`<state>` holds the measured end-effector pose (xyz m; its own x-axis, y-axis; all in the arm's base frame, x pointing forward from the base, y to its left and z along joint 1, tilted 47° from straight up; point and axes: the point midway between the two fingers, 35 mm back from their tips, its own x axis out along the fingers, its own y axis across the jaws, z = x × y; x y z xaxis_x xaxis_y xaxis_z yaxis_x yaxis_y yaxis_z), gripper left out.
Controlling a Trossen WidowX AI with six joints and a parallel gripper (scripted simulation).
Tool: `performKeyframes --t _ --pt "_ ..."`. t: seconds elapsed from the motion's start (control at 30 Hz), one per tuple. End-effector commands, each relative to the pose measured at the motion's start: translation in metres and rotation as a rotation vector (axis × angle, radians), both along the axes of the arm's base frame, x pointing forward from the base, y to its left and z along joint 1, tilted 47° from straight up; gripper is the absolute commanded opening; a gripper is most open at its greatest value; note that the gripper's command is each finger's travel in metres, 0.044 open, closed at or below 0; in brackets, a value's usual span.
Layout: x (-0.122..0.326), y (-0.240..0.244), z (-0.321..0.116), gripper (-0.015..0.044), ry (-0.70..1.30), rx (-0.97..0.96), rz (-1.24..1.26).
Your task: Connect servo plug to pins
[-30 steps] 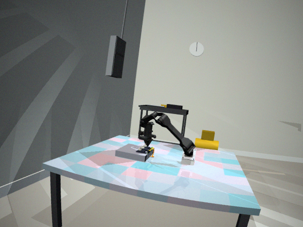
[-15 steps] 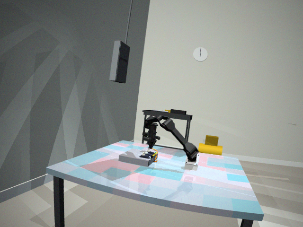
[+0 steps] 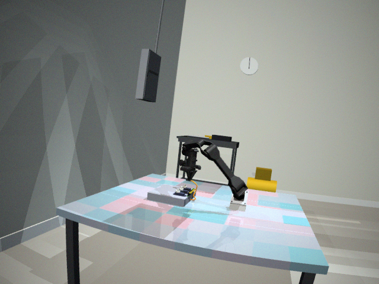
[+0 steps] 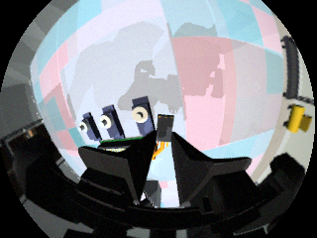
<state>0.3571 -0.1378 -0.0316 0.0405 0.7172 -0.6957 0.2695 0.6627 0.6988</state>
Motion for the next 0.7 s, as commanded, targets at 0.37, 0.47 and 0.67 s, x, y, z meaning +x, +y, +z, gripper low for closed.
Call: performKeyframes --t 0.37,0.47,0.67 --pt "-0.045 0.011 0.017 0.0 -0.066 -0.007 0.072" --pt "-0.054 0.015 0.02 0.0 -0.079 -0.007 0.086" --pt "-0.073 0.022 0.026 0.0 -0.106 -0.008 0.113"
